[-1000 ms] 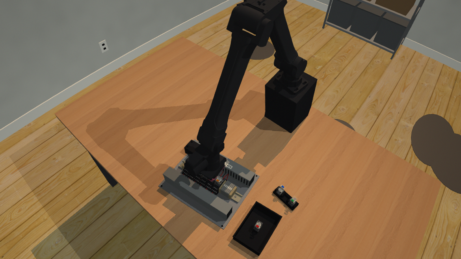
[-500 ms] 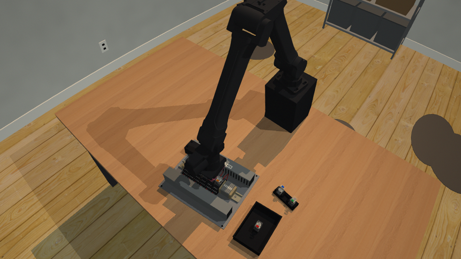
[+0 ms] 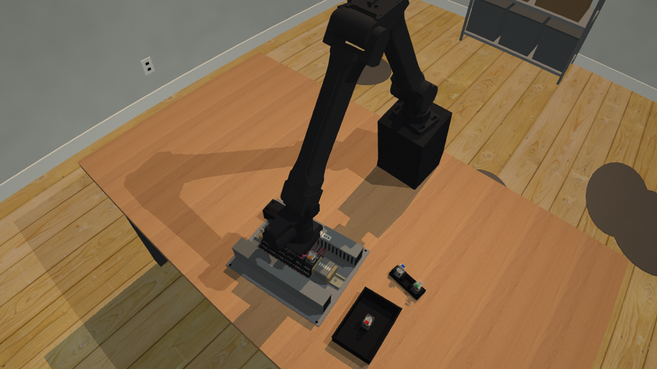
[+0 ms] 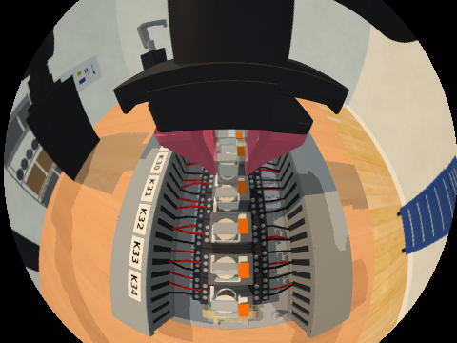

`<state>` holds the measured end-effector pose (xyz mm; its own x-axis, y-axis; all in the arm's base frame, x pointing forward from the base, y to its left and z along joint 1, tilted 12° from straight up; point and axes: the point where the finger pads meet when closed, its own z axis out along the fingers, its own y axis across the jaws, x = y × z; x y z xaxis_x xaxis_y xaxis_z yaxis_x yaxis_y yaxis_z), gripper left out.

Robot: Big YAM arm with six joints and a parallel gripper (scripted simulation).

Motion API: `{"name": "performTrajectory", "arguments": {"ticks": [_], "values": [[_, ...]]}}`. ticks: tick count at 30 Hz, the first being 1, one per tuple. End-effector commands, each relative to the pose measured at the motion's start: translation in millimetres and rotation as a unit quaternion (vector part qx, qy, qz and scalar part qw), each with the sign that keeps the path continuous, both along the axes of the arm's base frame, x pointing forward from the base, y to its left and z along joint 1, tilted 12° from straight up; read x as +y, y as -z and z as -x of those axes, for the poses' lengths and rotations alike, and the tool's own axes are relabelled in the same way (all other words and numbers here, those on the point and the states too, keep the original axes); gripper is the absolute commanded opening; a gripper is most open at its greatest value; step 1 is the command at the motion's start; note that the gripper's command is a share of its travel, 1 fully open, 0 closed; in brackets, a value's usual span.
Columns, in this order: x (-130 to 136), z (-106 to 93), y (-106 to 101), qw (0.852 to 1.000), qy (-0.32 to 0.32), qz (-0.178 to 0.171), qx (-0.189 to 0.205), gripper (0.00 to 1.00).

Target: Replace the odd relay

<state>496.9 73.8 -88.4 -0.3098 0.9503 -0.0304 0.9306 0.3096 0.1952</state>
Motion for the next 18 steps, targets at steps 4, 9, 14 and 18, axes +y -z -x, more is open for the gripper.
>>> {"name": "performTrajectory", "arguments": {"ticks": [4,9,14,18], "values": [[4.6,-7.4,-3.3,1.000,0.002,-0.002,-0.009,0.00],[4.7,-7.5,-3.2,1.000,0.002,-0.002,-0.009,0.00],[4.9,-8.5,-2.3,1.000,0.002,-0.002,-0.009,0.00],[5.1,-9.8,-2.7,1.000,0.003,-0.002,-0.010,0.00]]}}
